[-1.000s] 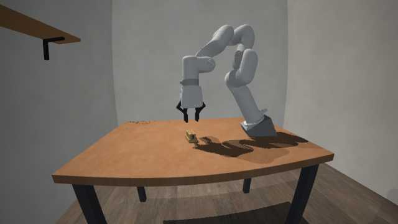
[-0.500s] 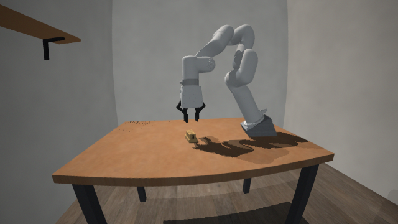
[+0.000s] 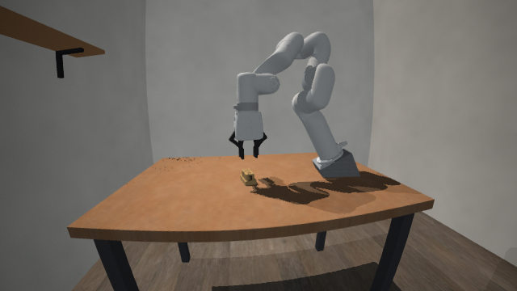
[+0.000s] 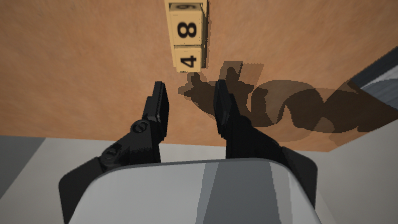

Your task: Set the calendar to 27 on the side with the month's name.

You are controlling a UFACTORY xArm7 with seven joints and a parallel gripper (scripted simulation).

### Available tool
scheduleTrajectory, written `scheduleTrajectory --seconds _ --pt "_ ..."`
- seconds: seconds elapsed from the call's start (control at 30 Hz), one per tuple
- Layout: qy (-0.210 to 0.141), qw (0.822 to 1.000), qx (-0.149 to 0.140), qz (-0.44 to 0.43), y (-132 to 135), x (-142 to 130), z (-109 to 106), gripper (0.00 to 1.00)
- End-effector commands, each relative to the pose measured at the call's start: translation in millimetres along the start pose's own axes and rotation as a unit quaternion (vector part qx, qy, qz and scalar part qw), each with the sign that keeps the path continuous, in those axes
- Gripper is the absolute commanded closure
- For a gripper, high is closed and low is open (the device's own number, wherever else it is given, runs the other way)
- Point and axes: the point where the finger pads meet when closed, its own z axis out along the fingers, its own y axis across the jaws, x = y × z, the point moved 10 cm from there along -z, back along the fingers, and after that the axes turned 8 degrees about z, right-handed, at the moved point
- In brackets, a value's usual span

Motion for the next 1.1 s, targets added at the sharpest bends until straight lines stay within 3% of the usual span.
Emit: scheduleTrajectory --seconds 0.0,1.07 --pt "0.000 1.000 0.002 0.000 -1.0 -0.2 -0.6 0.51" --pt "0.000 1.000 0.001 0.000 -0.9 -1.1 31.8 0.51"
